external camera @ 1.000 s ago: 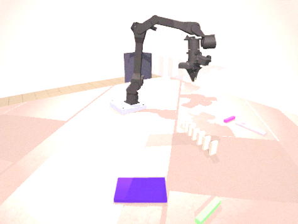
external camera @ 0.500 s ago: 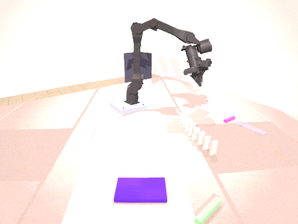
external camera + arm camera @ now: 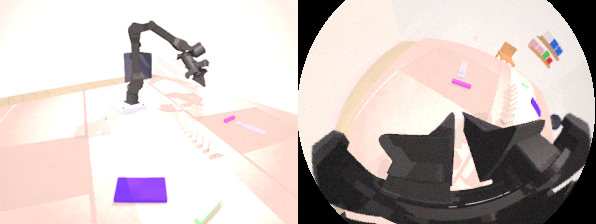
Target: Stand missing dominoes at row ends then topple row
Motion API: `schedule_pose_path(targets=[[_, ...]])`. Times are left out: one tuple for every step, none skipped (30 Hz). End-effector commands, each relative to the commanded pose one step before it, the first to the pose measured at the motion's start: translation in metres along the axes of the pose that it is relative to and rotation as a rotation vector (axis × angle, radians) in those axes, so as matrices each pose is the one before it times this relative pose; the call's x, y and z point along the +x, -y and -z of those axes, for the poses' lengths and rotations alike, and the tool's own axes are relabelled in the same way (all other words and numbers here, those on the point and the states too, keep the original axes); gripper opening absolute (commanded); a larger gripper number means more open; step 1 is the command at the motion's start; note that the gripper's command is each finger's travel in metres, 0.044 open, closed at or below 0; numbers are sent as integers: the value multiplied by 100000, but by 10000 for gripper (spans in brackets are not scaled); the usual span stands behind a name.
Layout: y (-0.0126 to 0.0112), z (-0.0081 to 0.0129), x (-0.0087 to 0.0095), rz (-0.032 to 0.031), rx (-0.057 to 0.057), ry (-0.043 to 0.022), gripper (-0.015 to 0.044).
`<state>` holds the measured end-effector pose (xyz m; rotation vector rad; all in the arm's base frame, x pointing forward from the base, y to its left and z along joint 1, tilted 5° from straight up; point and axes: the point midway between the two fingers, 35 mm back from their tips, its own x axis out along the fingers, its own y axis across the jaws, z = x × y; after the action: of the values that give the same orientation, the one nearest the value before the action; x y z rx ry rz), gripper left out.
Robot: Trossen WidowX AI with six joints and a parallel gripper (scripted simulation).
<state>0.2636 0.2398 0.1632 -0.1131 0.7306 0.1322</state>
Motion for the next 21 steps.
schedule_pose_path(targets=[[-253,-20,-139,789,-550,7220,27],[-75,19,-45,224,-49,1989,27],[-68,22,-55,231,-15,1972,27],[-61,24,-64,238,18,1955,27],[-54,26,-73,246,51,1937,27],[-47,28,-82,255,84,1918,27],[-39,30,-91,263,117,1899,27],[-31,32,-99,272,149,1879,27],[-23,33,-108,282,181,1858,27],[-14,35,-116,291,213,1837,27],[-6,36,-124,301,244,1815,27],[3,37,-132,312,275,1793,27],[13,38,-139,322,305,1770,27],[22,38,-147,333,335,1746,27],[31,39,-153,344,365,1722,27],[41,40,-160,356,394,1697,27],[51,40,-166,368,422,1671,27],[61,40,-173,380,450,1645,27],[72,40,-178,392,478,1618,27],[82,40,-184,404,505,1591,27],[93,40,-189,417,531,1563,27]])
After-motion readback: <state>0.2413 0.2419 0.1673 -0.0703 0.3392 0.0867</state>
